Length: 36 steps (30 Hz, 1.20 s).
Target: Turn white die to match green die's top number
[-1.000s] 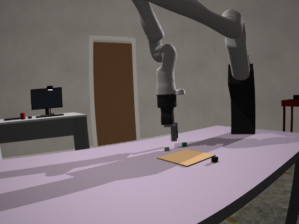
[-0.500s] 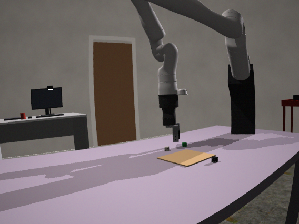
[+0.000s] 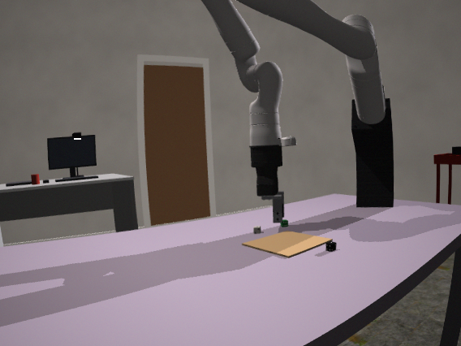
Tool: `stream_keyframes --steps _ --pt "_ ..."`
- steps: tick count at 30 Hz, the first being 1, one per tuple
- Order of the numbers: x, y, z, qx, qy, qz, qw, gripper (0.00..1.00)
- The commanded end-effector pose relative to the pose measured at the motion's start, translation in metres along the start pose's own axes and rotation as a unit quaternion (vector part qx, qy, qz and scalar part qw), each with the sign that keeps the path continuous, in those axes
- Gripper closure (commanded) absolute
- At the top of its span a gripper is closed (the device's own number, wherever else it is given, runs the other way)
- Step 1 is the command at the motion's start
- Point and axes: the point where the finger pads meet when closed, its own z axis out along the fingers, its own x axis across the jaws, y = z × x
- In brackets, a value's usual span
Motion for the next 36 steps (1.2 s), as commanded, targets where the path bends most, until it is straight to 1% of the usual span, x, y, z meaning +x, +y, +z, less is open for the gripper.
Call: stream_keyframes --steps 1,16,18,27,33,36 --pt "0.012 -0.005 0.000 0.002 0.003 -0.012 1.000 0.00" --pt "0.081 -0.039 -0.001 0.002 0.003 -0.012 1.000 0.00" --pt "0.081 -0.039 -0.001 0.002 0.003 -0.012 1.000 0.00" --pt "0.120 -0.059 -0.001 0.002 0.003 -0.012 1.000 0.00" --pt "0.142 -0.070 -0.001 0.002 0.003 -0.012 1.000 0.00" --pt "0.146 -0.071 -0.001 0.002 0.003 -0.012 1.000 0.00"
